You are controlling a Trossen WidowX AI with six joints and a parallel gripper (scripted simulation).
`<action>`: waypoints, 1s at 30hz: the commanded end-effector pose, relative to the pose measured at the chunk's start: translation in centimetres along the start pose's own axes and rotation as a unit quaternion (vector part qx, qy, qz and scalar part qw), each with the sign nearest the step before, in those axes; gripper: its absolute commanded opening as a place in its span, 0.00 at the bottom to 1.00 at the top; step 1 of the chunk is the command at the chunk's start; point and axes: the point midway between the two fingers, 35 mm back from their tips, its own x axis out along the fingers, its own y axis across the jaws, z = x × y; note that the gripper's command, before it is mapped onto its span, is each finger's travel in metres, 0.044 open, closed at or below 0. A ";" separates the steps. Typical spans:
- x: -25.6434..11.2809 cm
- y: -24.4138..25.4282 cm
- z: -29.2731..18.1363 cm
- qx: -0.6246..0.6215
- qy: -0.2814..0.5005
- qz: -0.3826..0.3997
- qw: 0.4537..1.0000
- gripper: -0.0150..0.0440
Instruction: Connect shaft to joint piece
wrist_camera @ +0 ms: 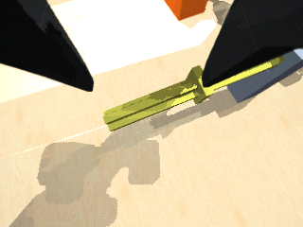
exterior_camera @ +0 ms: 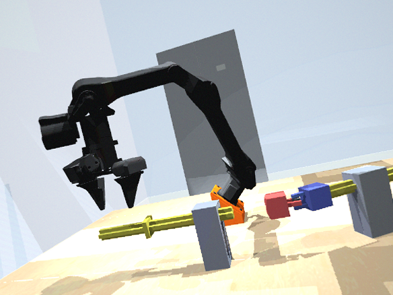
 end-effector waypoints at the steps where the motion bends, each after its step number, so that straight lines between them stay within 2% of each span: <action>1: 0.8 0.0 -0.1 0.067 0.008 -0.002 0.998 1.00; 15: 2.9 0.1 0.1 0.301 0.022 -0.014 0.953 1.00; 30: 5.2 0.1 0.2 0.532 0.028 -0.034 0.846 1.00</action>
